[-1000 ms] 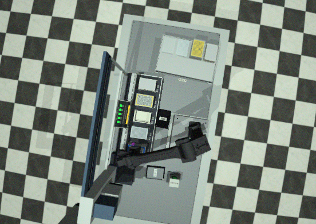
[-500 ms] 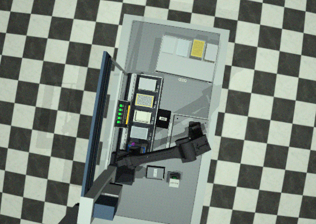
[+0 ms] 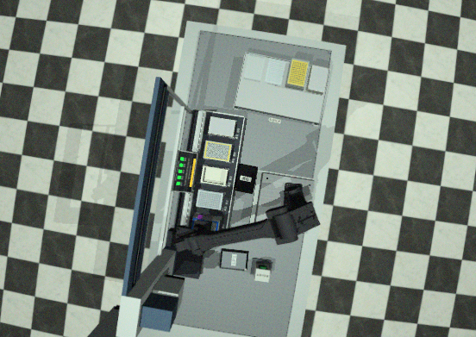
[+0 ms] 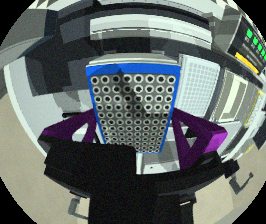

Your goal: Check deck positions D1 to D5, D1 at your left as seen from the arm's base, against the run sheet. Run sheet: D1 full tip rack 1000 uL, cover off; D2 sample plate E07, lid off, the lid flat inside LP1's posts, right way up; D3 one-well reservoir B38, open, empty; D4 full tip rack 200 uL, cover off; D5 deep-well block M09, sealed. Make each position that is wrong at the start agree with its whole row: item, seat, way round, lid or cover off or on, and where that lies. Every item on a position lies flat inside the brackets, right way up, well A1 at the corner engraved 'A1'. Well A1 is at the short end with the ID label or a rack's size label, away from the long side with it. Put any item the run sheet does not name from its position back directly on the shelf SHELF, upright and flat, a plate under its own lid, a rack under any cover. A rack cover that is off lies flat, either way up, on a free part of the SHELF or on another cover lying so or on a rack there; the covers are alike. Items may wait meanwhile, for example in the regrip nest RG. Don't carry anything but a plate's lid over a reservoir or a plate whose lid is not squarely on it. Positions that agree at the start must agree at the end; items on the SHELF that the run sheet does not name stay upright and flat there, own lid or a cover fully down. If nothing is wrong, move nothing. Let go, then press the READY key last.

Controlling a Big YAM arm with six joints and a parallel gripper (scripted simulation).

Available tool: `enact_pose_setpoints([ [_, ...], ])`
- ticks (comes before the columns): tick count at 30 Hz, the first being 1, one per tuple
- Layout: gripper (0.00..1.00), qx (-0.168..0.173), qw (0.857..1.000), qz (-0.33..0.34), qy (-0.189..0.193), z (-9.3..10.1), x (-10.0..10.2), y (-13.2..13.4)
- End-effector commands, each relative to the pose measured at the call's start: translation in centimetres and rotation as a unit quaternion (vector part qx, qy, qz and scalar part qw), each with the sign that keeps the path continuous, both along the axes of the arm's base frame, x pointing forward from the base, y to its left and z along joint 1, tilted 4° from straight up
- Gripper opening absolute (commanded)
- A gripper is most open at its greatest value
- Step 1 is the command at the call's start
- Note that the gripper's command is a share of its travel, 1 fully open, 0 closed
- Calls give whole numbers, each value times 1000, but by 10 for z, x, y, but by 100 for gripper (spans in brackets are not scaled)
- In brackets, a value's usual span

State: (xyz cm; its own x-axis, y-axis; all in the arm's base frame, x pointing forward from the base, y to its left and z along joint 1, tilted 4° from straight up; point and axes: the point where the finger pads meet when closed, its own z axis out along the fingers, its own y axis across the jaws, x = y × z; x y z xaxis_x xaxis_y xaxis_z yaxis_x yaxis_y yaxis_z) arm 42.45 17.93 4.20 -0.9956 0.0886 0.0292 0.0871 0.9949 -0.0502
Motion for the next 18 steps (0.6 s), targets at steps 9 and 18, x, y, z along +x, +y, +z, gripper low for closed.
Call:
enact_pose_setpoints([
  [9,100,8,1000,-1,-21,33,19,7],
  [18,100,13,999,0,-34,61,23,11],
])
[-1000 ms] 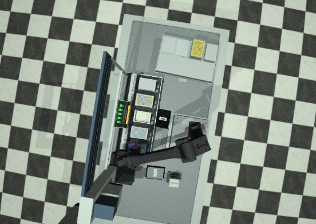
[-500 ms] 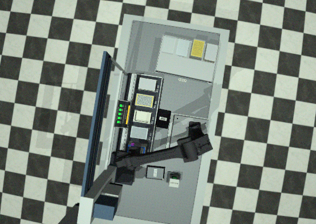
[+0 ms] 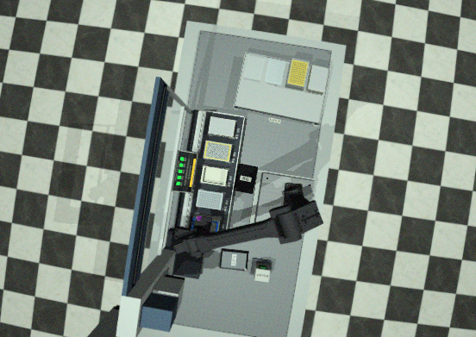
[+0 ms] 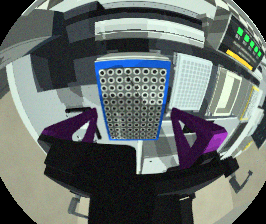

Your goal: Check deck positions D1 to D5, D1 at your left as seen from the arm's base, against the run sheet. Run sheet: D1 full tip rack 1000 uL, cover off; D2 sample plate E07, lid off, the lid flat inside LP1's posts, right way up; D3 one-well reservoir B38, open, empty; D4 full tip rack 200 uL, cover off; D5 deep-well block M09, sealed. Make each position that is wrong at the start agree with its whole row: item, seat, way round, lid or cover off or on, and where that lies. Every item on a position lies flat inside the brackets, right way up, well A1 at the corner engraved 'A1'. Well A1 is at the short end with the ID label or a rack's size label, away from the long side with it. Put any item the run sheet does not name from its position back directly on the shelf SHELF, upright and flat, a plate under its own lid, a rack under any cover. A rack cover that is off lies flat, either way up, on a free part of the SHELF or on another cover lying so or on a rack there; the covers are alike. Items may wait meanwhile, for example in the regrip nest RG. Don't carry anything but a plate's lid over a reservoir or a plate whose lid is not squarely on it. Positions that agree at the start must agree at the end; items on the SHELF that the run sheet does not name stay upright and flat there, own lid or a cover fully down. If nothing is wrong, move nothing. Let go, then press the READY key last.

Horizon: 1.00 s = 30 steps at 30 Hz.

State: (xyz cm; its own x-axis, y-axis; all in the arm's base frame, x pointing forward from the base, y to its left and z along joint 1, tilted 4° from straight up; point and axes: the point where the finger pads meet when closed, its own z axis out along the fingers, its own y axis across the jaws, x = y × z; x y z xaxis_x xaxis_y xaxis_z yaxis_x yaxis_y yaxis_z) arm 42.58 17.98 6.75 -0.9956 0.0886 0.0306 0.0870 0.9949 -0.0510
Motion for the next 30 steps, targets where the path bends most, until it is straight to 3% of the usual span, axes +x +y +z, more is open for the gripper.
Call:
enact_pose_setpoints([
  [1,100,15,999,0,-38,40,21,11],
  [4,100,15,999,0,-37,41,21,11],
  [5,100,7,1000,0,-20,25,20,11],
  [8,100,8,1000,0,-21,32,18,11],
  [12,100,15,999,0,-38,55,20,13],
  [15,100,11,1000,1,-28,50,20,14],
  [21,100,15,999,1,-37,67,19,14],
  [22,100,8,1000,0,-21,51,20,13],
  [27,100,14,999,1,-35,74,19,14],
  [30,100,14,999,1,-34,78,19,15],
])
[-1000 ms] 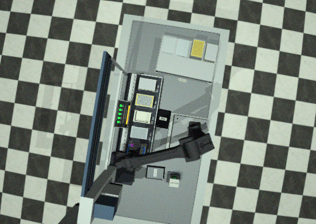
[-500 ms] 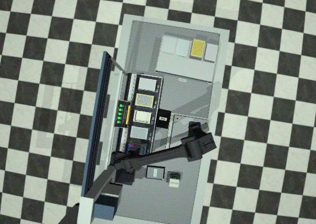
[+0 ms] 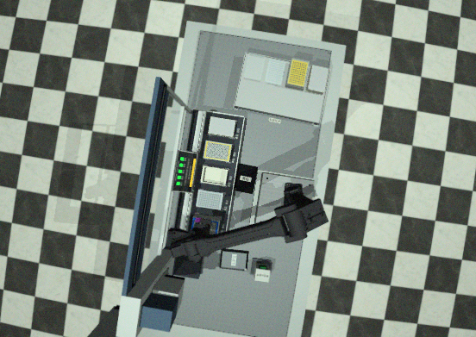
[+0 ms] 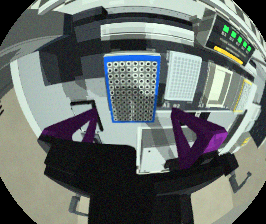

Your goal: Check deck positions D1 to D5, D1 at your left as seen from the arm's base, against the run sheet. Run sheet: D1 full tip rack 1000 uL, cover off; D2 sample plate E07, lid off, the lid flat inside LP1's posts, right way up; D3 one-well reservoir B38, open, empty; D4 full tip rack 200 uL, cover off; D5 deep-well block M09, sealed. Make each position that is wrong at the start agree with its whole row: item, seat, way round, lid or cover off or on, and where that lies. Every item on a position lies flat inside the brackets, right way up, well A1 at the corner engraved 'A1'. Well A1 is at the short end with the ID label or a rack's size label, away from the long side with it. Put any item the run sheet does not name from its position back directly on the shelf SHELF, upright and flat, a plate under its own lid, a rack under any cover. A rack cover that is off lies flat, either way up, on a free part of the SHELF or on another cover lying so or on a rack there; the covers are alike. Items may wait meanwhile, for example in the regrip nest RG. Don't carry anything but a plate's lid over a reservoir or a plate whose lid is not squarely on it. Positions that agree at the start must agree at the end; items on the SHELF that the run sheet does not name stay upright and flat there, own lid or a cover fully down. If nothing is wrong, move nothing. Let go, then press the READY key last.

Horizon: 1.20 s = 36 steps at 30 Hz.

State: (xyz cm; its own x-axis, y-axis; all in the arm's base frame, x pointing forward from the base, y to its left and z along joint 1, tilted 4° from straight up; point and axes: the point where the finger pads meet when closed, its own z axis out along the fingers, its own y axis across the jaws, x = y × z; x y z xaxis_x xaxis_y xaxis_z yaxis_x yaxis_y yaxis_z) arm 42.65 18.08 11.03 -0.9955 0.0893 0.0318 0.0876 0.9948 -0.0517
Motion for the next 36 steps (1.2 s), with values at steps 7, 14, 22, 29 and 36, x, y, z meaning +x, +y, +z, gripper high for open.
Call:
enact_pose_setpoints([
  [7,100,15,999,1,-37,48,18,14],
  [14,100,15,999,1,-36,57,18,14],
  [22,100,15,999,1,-36,71,18,14],
  [29,100,12,1000,1,-29,72,18,15],
  [36,100,13,999,1,-31,86,18,15],
])
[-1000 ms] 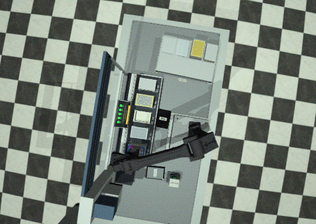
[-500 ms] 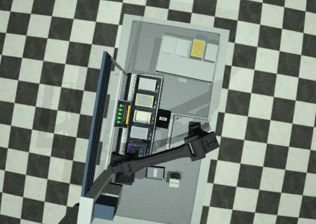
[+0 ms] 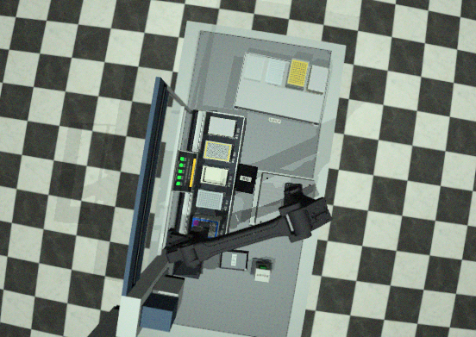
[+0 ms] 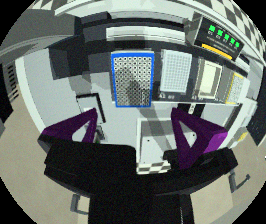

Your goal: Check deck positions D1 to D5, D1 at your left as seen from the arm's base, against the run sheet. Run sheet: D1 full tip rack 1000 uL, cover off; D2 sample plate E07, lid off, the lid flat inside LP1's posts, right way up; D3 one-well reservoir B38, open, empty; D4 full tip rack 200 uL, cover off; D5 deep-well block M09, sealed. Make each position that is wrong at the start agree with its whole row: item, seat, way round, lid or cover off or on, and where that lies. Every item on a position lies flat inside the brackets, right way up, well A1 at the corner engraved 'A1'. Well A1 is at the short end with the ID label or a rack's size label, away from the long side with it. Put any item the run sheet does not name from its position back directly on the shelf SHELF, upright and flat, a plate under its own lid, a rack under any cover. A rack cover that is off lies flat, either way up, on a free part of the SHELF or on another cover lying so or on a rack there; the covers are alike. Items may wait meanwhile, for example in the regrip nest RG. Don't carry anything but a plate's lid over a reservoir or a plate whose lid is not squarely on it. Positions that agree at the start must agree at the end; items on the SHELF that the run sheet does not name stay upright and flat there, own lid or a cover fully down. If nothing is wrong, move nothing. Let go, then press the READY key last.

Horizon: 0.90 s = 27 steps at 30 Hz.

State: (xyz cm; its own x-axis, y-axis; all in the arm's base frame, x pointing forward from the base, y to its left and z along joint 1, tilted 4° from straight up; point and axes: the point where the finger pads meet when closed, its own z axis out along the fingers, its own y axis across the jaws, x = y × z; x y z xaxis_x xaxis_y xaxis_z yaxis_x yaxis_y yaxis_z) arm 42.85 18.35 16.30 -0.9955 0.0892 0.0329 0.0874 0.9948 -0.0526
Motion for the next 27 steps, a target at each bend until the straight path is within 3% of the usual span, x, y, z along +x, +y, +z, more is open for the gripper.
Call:
enact_pose_setpoints([
  [1,100,13,999,1,-32,35,16,12],
  [6,100,15,999,1,-36,45,15,12],
  [7,100,10,1000,1,-25,35,17,13],
  [14,100,15,999,1,-36,58,14,13],
  [27,100,13,999,1,-31,72,15,13],
])
